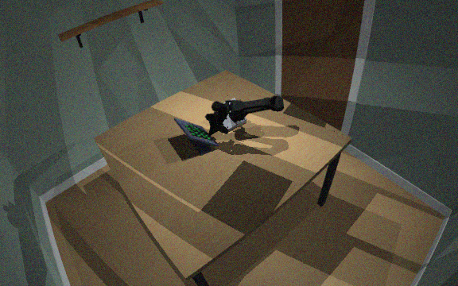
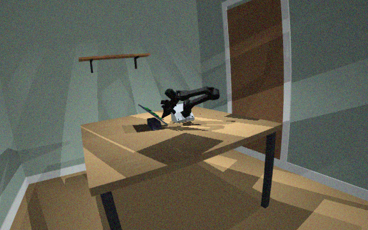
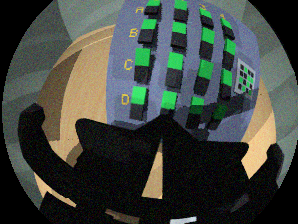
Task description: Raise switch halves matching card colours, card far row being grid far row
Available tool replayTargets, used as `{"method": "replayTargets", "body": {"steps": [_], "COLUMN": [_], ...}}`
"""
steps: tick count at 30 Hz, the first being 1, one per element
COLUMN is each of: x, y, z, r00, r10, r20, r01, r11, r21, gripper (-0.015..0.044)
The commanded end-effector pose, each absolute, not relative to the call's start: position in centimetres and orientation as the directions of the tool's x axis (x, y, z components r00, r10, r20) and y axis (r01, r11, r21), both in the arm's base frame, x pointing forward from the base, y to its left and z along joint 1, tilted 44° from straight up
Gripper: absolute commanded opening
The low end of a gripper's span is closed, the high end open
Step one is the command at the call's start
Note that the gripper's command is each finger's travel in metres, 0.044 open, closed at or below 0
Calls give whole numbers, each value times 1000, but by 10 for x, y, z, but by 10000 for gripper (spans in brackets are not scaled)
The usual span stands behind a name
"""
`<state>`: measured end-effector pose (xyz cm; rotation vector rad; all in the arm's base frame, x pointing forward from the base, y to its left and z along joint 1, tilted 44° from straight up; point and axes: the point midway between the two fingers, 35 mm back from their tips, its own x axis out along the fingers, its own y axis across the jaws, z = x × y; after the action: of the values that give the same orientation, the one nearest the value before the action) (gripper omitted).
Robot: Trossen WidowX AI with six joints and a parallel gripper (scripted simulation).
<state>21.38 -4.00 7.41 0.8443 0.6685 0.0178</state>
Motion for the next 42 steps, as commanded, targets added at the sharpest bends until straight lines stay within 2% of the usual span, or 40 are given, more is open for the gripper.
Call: {"method": "replayTargets", "body": {"steps": [1,34,42], "x": [214,218,180], "y": [-41,-39,-57], "z": [73,70,91], "r00": [796,796,767], "r10": [265,265,280], "r20": [-544,-543,-578], "r01": [249,248,261], "r11": [676,676,686], "r21": [694,694,680], "gripper": [0,0,0]}}
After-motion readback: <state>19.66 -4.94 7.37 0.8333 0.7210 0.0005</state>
